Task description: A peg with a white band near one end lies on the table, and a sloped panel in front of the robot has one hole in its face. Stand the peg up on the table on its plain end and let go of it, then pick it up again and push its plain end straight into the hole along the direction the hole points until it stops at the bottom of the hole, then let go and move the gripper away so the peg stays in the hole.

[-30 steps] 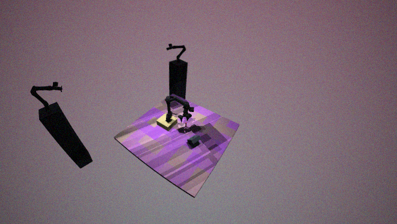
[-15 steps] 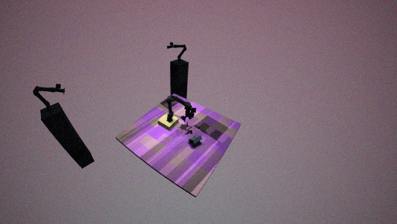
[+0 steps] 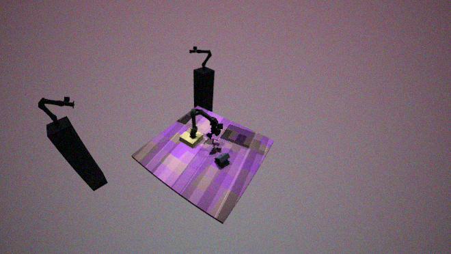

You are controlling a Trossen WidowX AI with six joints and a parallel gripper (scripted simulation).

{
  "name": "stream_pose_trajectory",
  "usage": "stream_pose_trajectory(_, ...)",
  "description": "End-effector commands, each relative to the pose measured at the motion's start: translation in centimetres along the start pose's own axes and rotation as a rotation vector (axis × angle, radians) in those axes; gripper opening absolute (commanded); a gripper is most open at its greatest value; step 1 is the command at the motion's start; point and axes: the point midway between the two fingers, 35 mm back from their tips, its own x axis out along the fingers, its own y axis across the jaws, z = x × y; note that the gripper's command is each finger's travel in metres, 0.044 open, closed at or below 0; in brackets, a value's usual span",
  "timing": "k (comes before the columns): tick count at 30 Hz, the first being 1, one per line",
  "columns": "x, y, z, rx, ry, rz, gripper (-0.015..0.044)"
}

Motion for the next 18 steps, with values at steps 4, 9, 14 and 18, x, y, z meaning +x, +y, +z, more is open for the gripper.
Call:
stream_pose_trajectory(4, 1.0, 0.1, 0.0, -0.007, 0.004, 0.003, 0.0440)
stream_pose_trajectory(9, 1.8, 0.1, 0.0, -0.007, 0.004, 0.003, 0.0440)
stream_pose_trajectory(14, 2.7, 0.1, 0.1, -0.007, 0.004, 0.003, 0.0440)
stream_pose_trajectory(18, 3.3, 0.1, 0.1, -0.007, 0.004, 0.003, 0.0440)
